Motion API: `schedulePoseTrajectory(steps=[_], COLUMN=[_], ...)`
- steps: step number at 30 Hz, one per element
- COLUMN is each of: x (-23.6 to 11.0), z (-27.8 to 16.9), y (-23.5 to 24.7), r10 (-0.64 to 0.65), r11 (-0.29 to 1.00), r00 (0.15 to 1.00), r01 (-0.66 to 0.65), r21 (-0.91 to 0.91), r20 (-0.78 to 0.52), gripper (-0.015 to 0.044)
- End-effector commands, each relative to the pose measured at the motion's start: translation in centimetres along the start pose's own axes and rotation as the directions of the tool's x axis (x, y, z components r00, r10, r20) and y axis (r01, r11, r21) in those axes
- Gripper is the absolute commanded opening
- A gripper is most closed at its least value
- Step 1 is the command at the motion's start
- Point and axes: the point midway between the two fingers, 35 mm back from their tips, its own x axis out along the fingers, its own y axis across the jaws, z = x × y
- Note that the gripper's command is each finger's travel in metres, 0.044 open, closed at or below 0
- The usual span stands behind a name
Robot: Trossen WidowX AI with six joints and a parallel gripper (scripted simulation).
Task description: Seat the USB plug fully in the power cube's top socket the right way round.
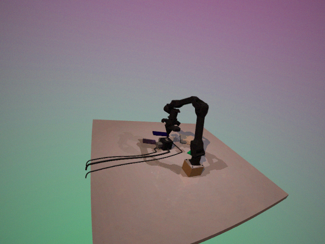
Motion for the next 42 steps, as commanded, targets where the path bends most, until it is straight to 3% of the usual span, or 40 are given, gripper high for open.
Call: schedulePoseTrajectory(steps=[1,42], x=[0.07,0.57], z=[-0.11,-0.11], y=[0.06,0.06], r10=[0.002,0.002], r11=[1.0,1.0], r00=[1.0,1.0], r01=[-0.002,-0.002], r21=[0.005,0.007], r20=[-0.009,-0.011], gripper=[0.0,0.0])
